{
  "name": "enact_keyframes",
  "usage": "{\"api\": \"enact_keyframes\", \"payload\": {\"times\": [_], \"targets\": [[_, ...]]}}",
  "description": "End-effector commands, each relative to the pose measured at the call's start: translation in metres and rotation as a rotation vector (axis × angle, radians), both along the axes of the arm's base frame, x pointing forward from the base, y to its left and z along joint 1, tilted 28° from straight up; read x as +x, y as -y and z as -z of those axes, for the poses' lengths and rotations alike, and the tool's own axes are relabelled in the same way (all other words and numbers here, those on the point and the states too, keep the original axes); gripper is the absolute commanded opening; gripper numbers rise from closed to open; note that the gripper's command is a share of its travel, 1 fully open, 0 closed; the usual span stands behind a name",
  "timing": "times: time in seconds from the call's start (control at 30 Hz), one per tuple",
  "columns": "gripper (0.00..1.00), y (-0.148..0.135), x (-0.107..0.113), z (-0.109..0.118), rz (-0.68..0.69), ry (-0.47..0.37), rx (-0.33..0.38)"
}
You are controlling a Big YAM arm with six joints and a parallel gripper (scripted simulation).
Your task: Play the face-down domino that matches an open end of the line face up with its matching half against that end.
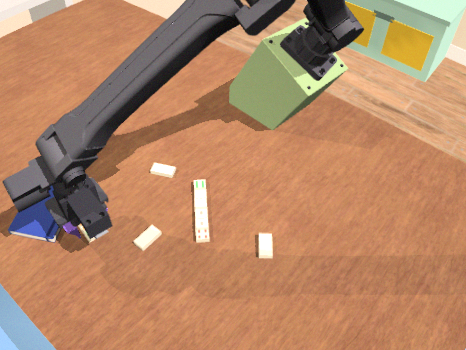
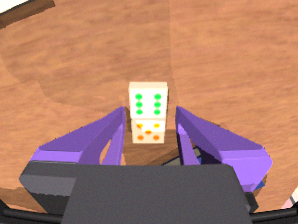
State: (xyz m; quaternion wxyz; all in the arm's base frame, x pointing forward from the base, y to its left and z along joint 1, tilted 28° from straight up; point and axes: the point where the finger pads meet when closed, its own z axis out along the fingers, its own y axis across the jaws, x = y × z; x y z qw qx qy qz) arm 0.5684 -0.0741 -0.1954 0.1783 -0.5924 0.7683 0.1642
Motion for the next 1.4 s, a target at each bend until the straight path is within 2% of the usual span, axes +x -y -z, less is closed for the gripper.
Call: {"api": "enact_keyframes", "payload": {"times": [0.0,0.4,0.43,0.73,0.97,1.0,1.37], "targets": [[0.42,0.009,0.000,0.002,0.018,0.001,0.002],[0.42,0.014,-0.004,0.009,0.031,-0.008,0.007],[0.42,0.005,0.003,-0.003,0.007,0.008,-0.002],[0.42,0.014,-0.004,0.009,0.031,-0.010,0.007],[0.42,0.014,-0.004,0.009,0.031,-0.010,0.007],[0.42,0.005,0.003,-0.003,0.007,0.008,-0.002],[0.42,0.013,-0.005,0.010,0.031,-0.011,0.008]]}}
